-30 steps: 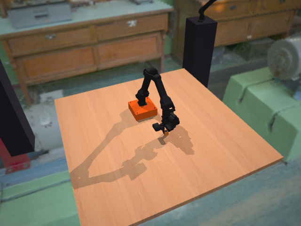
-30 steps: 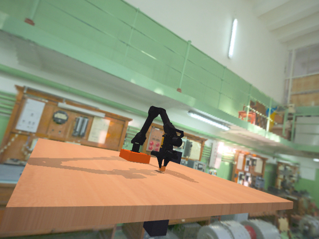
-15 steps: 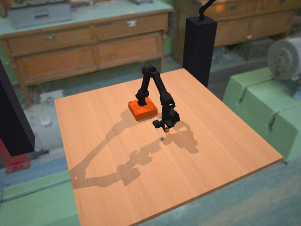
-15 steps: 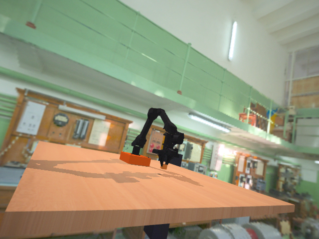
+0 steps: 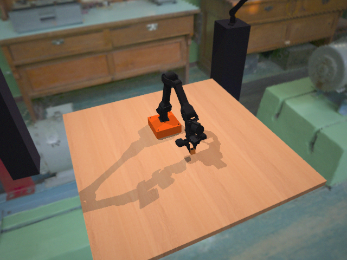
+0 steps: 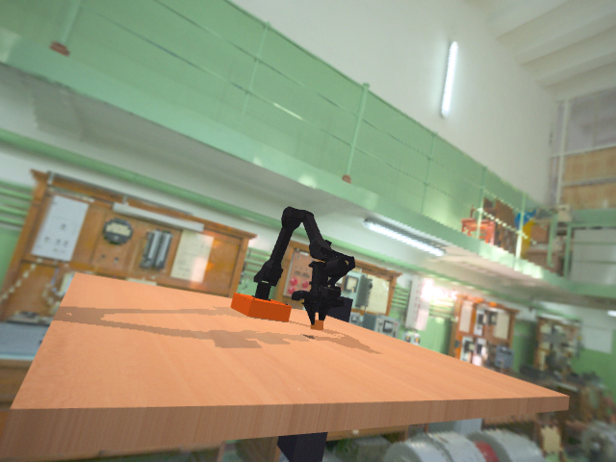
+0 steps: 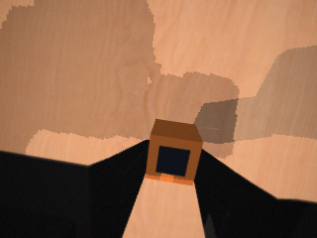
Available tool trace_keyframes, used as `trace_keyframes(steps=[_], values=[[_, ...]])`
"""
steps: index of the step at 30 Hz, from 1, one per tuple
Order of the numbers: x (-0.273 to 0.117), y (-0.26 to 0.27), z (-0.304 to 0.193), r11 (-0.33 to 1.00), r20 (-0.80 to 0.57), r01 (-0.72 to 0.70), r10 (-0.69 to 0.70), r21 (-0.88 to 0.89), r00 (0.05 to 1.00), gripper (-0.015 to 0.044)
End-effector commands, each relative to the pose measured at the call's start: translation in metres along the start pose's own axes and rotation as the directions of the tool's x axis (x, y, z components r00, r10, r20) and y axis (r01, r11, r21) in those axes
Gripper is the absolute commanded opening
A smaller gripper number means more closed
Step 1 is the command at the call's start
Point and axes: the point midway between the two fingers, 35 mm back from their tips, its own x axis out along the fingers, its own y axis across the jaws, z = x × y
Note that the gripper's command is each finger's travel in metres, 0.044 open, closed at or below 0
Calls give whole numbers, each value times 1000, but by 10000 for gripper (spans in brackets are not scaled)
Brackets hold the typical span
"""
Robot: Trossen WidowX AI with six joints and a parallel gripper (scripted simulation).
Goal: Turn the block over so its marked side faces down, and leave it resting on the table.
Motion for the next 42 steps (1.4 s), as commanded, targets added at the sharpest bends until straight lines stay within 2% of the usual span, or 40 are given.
trace_keyframes(steps=[1, 14, 19, 42], values=[[1, 0, -2, 1000, 66, 3, -3, 3, 998, 0], [-1, -1, -7, 1000, 270, -1, -2, 9, 963, 0], [-1, -1, -8, 1000, 282, -1, -1, 9, 959, 0], [35, 2, -4, 1000, 558, 4, -4, 2, 830, 0]])
